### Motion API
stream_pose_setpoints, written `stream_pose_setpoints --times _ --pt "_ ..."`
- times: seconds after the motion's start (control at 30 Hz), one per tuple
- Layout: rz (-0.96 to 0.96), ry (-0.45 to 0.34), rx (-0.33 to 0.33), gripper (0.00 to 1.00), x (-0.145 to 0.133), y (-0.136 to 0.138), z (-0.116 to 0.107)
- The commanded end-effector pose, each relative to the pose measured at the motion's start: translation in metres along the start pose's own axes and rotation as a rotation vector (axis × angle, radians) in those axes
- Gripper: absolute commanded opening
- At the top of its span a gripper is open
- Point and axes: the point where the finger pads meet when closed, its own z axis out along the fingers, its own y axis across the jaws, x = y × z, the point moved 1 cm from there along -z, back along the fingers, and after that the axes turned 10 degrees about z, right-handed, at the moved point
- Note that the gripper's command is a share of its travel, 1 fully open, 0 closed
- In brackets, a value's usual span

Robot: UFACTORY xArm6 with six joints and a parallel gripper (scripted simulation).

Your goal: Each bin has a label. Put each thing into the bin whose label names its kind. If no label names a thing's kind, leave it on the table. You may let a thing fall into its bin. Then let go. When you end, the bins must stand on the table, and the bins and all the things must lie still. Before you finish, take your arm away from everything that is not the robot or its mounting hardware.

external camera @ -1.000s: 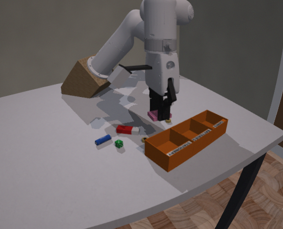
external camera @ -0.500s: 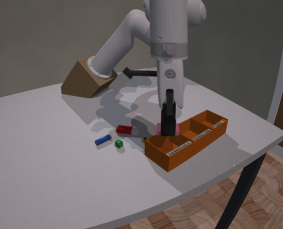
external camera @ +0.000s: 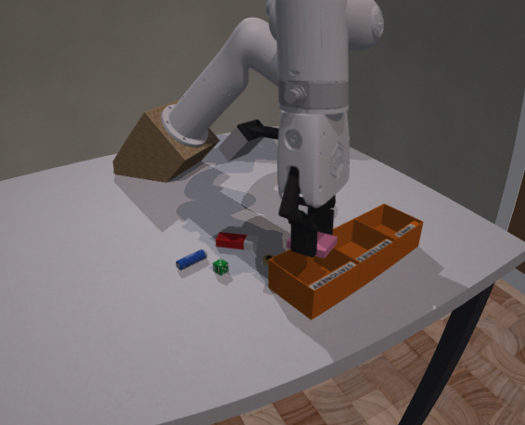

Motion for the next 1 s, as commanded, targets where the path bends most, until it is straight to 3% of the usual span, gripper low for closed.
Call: stream_pose_setpoints --times 0.0,0.2,0.73,0.97 --pt "0.155 0.010 0.006 0.00 -0.0011 -0.0004 -0.0008" --pt "0.338 0.024 0.012 0.00 -0.0011 -0.0004 -0.0008" --pt "0.338 0.024 0.012 0.00 -0.0014 -0.0003 -0.0008" --pt "0.338 0.024 0.012 0.00 -0.0011 -0.0004 0.0092"
